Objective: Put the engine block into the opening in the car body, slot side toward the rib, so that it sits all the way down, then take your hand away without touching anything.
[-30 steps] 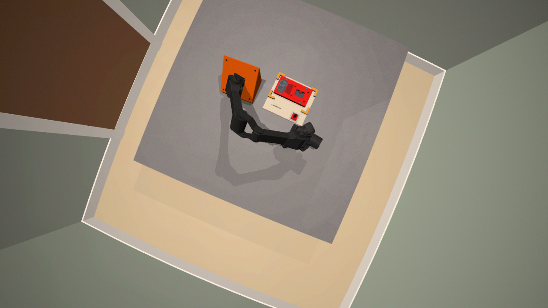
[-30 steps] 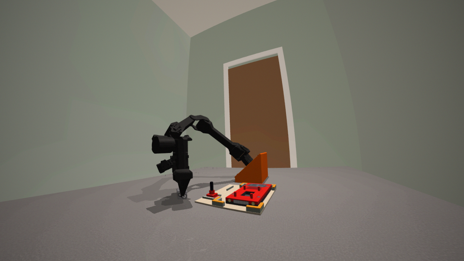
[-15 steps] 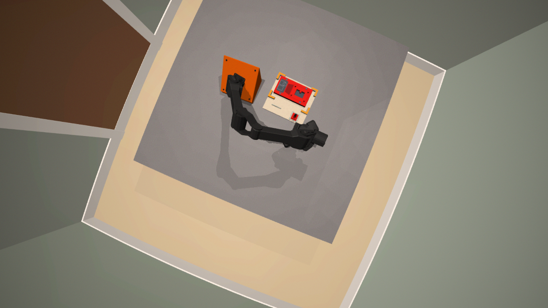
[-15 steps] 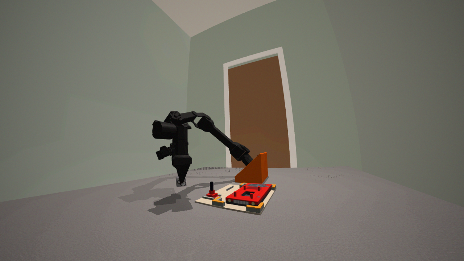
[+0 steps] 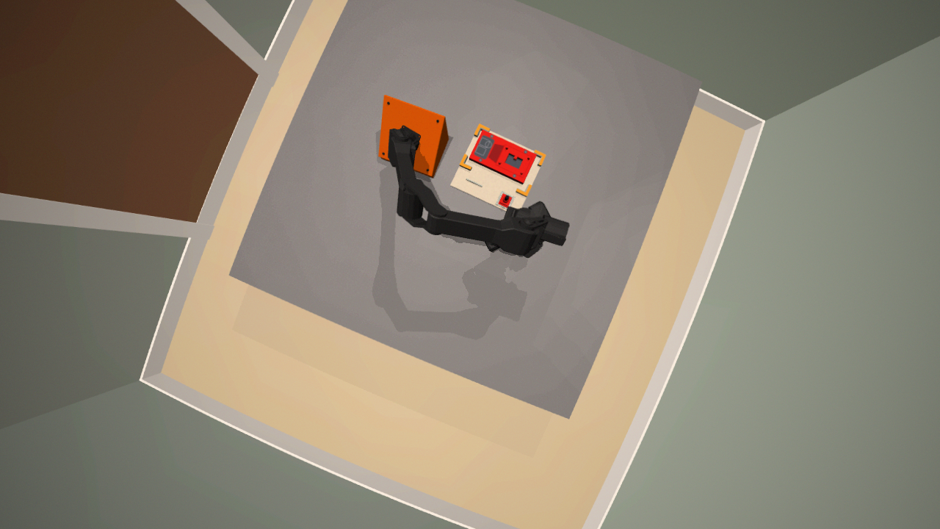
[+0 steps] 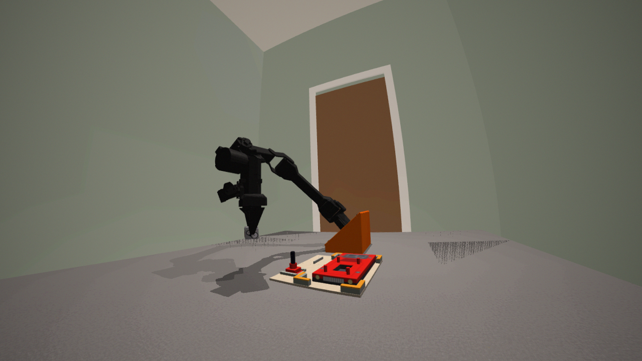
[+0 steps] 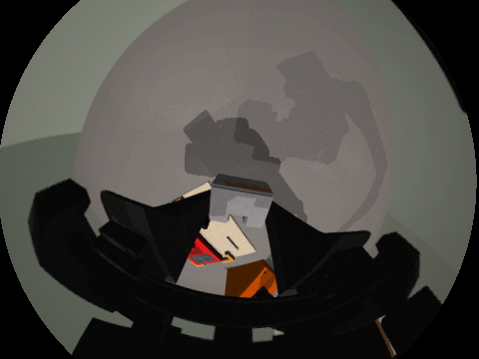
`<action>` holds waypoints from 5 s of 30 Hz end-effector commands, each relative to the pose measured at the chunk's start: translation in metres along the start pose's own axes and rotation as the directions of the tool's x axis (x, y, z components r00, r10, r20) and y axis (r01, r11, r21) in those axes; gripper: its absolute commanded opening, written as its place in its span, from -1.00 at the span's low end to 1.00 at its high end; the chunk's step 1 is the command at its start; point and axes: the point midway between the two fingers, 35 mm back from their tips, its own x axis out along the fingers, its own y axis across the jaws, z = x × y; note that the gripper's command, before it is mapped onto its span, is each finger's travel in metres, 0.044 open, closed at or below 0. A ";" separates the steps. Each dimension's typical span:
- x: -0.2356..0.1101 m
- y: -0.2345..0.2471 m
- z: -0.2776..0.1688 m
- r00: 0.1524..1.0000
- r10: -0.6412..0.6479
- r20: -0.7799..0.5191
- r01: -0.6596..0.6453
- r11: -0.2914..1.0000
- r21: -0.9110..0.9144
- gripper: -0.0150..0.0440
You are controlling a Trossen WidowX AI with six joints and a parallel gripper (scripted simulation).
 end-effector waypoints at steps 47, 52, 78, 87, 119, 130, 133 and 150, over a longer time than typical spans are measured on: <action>0.008 0.013 -0.023 0.689 0.029 0.724 -0.006 0.999 -0.034 -0.49; 0.010 0.004 -0.033 0.640 0.010 0.768 0.026 0.999 -0.035 -0.49; 0.029 0.005 -0.031 0.527 0.000 0.850 0.000 1.000 -0.001 -0.49; 0.049 0.005 -0.031 0.527 0.000 0.850 0.001 1.000 -0.001 -0.49; 0.108 0.004 -0.030 0.543 0.005 0.840 -0.004 1.000 -0.003 -0.49; 0.114 0.004 -0.029 0.547 0.006 0.837 -0.005 1.000 -0.004 -0.49; 0.111 0.004 -0.028 0.543 0.005 0.840 -0.004 1.000 -0.003 -0.49; 0.111 0.004 -0.028 0.543 0.005 0.840 -0.004 1.000 -0.003 -0.49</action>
